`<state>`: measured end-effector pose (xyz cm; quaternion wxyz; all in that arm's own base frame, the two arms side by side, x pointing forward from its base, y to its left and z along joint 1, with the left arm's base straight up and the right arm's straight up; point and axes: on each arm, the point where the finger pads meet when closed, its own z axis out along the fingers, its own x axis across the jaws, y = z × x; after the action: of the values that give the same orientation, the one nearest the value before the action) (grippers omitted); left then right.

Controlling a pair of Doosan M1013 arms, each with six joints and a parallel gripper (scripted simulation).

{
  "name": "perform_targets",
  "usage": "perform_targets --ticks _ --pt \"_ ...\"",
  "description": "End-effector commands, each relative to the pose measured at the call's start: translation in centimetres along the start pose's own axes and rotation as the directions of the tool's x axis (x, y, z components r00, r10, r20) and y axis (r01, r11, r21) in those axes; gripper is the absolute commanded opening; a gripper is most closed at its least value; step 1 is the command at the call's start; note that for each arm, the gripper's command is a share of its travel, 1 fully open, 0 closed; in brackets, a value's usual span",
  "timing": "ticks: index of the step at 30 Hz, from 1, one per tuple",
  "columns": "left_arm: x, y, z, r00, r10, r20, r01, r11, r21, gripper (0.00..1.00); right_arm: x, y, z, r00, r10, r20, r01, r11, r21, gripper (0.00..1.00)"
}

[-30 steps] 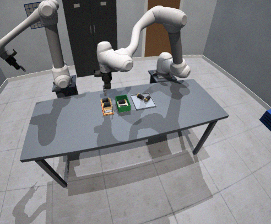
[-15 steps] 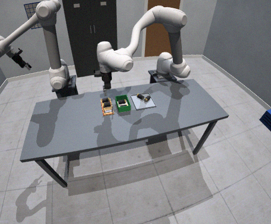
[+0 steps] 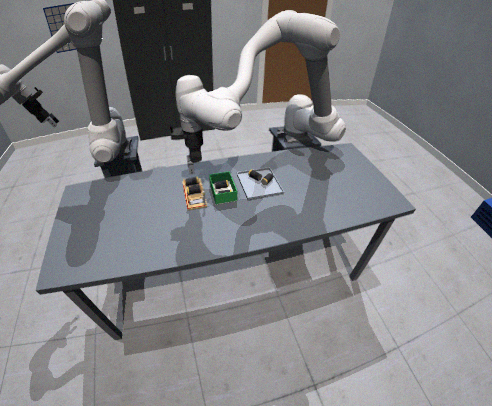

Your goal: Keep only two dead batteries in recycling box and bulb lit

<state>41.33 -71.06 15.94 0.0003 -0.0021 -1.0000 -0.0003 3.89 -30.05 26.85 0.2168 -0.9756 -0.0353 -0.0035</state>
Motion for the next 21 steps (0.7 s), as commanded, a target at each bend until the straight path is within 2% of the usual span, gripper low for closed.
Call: perform_targets --ticks 1,7,13,15,21 --pt "0.0 0.3 -0.2 1.0 0.0 0.002 0.0 1.0 0.002 0.9 0.0 0.0 -0.1 1.0 0.0 0.0 0.0 1.0 -0.001 1.0" --pt "0.0 3.3 -0.2 1.0 0.0 0.002 0.0 1.0 0.002 0.9 0.0 0.0 -0.1 1.0 0.0 0.0 0.0 1.0 -0.001 1.0" --pt "0.1 10.0 -0.2 1.0 0.0 0.002 0.0 1.0 0.002 0.9 0.0 0.0 -0.1 1.0 0.0 0.0 0.0 1.0 -0.001 1.0" --pt "0.1 10.0 -0.2 1.0 0.0 0.002 0.0 1.0 0.002 0.9 0.0 0.0 -0.1 1.0 0.0 0.0 0.0 1.0 -0.001 1.0" --pt "0.3 19.3 -0.1 1.0 0.0 0.002 0.0 1.0 0.002 0.9 0.0 0.0 -0.1 1.0 0.0 0.0 0.0 1.0 -0.001 1.0"
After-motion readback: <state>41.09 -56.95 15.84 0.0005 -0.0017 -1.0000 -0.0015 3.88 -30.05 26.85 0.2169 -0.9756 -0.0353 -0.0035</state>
